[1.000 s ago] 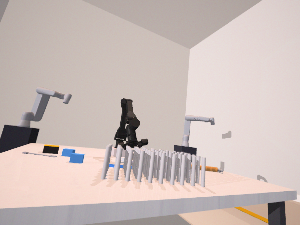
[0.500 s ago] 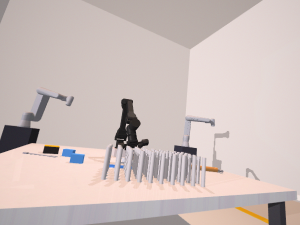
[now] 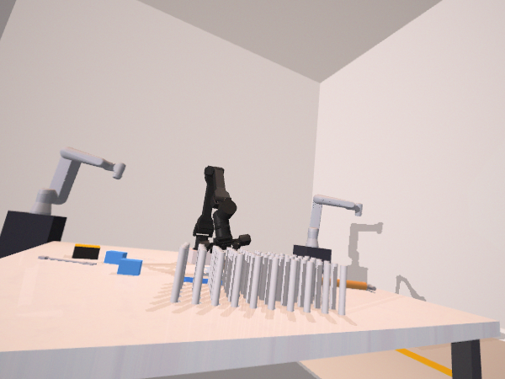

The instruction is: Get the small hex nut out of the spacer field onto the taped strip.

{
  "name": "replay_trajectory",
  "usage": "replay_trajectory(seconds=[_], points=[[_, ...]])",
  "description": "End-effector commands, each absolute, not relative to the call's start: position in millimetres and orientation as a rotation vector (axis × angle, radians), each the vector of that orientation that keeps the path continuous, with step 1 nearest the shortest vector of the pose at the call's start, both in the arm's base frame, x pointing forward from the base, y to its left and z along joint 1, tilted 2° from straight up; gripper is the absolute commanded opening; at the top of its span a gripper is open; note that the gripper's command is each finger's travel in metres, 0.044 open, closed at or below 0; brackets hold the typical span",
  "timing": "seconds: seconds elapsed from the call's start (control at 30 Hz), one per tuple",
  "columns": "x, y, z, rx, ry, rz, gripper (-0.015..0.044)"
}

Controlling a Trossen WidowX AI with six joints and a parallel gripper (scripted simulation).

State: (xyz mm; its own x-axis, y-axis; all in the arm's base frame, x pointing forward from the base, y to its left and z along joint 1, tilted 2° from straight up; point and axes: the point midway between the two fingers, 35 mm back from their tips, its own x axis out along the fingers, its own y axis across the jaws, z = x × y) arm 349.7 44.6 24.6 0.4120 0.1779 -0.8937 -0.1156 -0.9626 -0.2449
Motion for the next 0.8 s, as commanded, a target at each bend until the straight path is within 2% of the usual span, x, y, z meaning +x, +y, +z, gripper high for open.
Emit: replay_trajectory(seconds=[0.0, 0.77], points=[[355, 45, 28, -2.41, -0.068, 1.557, 0.0], [369, 43, 29, -2.412, -0.068, 1.556, 0.0]])
